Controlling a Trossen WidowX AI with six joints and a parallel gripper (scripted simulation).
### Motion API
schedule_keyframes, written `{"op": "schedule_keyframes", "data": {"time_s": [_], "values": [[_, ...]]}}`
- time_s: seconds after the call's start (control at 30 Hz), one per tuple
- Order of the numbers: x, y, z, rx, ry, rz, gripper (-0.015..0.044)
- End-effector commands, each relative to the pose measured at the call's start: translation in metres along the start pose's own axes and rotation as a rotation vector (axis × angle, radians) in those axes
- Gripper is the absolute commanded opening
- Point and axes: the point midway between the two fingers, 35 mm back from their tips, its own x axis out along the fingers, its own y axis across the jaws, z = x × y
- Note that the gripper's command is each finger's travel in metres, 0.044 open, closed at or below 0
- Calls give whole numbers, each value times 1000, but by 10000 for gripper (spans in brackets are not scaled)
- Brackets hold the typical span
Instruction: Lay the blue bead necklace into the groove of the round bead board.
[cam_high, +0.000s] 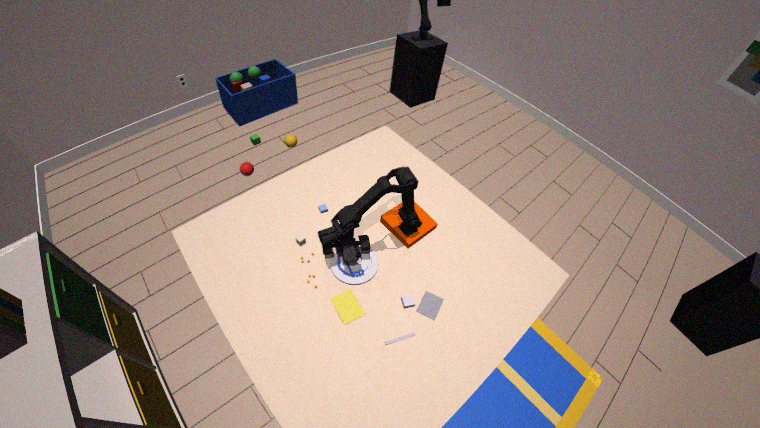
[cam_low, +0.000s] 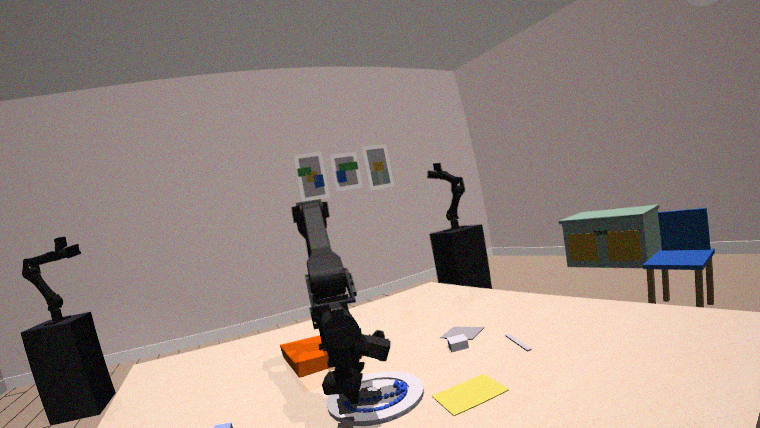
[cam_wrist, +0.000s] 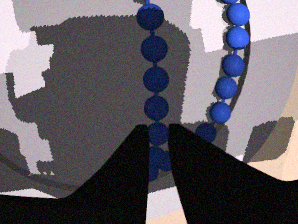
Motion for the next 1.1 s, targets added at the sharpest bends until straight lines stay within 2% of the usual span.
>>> {"op": "schedule_keyframes", "data": {"time_s": [0.0, 1.07], "values": [[-1, 0, 0, 0, 0, 0, 0], [2, 26, -31, -4, 1, 9, 0]]}}
